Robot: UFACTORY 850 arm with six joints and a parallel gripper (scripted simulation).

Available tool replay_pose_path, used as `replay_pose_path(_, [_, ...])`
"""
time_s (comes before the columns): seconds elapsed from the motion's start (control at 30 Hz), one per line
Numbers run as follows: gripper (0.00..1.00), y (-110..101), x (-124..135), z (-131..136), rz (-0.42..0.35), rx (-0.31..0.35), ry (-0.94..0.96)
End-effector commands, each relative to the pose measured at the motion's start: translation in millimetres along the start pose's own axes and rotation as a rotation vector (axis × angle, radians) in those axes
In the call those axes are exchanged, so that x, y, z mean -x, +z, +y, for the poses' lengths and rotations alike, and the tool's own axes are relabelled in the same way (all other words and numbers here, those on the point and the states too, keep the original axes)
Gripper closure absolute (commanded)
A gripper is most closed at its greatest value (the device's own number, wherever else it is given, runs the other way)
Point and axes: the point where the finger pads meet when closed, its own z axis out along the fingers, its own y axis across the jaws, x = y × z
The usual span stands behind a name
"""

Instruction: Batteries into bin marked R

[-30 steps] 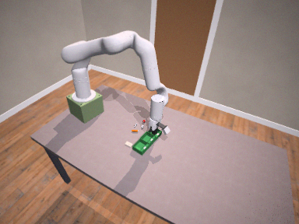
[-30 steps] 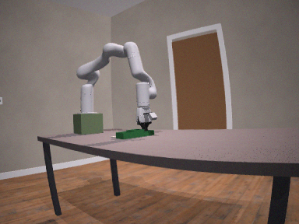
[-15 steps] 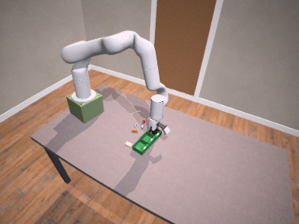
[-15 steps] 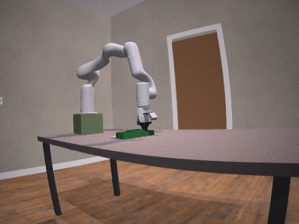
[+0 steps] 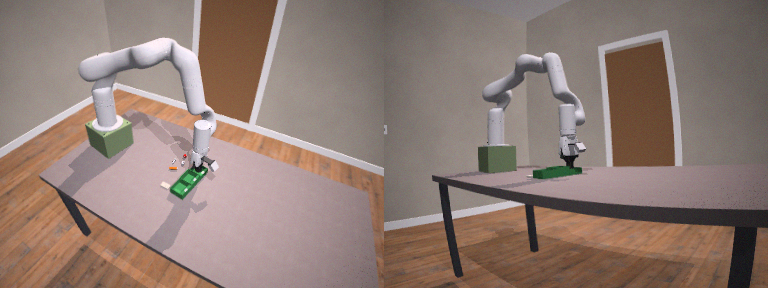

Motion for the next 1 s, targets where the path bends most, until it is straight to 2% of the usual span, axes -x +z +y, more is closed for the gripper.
replay_pose_path(0.0, [0.93, -3.6, -1.0, -0.3, 0.002, -0.001, 0.0])
replay_pose_path(0.57, [0.93, -29.0, -1.0, -0.3, 0.002, -0.001, 0.0])
replay_pose_path(0.77, [0.93, -51.0, -1.0, -0.3, 0.002, -0.001, 0.0])
replay_pose_path(0.9, [0.93, -51.0, -1.0, -0.3, 0.002, -0.001, 0.0])
replay_pose_path(0.97, [0.93, -67.7, -1.0, -0.3, 0.002, -0.001, 0.0])
